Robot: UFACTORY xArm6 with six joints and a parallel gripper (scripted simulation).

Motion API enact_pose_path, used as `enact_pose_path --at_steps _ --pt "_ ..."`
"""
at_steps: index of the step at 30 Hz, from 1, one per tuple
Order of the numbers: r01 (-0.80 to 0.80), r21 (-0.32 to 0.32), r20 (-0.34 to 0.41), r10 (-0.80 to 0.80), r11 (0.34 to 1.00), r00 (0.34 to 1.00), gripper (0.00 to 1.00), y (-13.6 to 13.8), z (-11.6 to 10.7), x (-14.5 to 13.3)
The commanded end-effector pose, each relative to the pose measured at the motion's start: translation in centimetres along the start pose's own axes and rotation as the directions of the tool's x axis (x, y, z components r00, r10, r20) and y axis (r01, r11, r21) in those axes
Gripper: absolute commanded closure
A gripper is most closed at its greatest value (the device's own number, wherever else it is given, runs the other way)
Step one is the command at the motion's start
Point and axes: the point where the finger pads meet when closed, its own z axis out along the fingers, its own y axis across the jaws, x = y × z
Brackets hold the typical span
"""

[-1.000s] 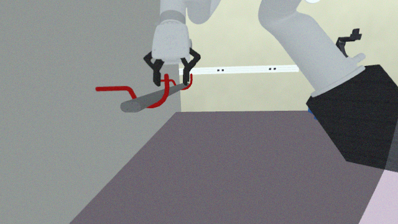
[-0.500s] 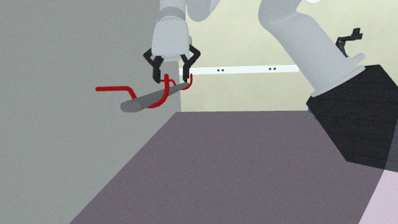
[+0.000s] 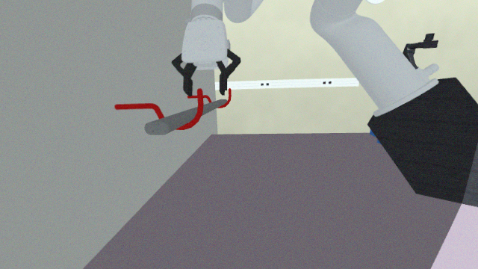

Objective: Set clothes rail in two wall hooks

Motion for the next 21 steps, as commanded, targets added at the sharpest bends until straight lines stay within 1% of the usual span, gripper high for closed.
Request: enact_pose_path --at_steps 1,14,21 --pt "0.000 0.004 0.000 0.000 1.000 1.000 0.18 -0.1 -0.3 -0.1" --pt "0.000 0.004 0.000 0.000 1.000 1.000 0.18 -0.1 -0.7 -0.2" --pt "0.000 0.004 0.000 0.000 1.000 1.000 0.18 -0.1 -1.8 -0.6"
